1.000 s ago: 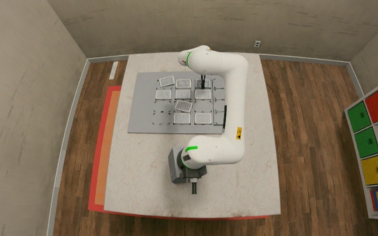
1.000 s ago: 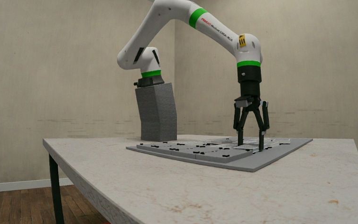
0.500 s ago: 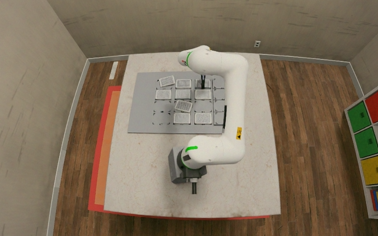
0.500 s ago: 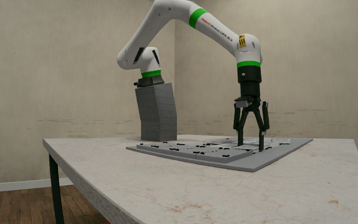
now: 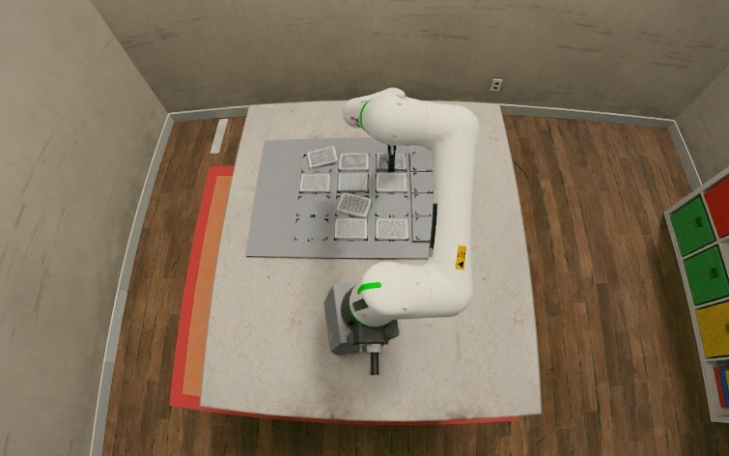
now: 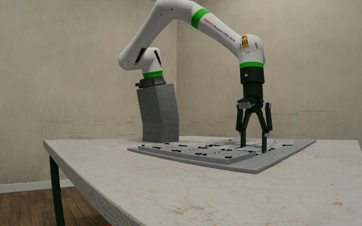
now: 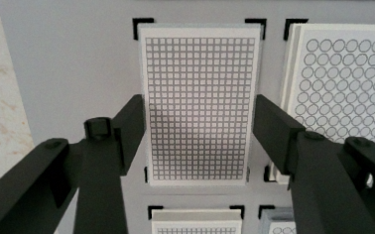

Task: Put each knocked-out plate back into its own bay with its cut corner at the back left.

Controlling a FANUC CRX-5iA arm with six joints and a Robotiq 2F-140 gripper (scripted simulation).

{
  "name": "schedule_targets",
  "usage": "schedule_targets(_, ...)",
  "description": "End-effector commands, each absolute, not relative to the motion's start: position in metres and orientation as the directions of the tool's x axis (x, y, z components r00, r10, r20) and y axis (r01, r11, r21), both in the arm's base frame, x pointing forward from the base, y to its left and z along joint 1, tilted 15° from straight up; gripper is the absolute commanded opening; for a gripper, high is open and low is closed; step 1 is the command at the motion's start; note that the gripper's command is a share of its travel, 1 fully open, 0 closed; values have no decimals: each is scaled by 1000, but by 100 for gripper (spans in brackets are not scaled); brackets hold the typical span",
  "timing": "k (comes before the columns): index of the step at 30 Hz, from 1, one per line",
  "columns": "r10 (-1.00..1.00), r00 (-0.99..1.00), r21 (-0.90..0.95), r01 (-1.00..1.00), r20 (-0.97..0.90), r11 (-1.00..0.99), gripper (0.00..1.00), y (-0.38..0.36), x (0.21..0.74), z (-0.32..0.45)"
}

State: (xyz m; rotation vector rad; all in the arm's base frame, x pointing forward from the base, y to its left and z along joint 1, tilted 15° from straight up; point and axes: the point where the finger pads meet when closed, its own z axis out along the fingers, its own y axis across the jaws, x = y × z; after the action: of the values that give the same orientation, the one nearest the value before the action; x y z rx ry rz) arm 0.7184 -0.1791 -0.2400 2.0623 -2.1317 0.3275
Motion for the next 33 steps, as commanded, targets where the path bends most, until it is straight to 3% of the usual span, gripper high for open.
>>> schedule_targets(1,-964,-38,-49,-998,263,26,10,-179,720,-239)
schedule_targets(26,-964,-38,-49,-998,263,26,10,-179,720,-240)
schedule_targets(27,-964,-38,-49,-998,263,26,70,-179,720,-240)
schedule_targets(33,-964,-38,-49,-998,263,26,70,-179,720,-240)
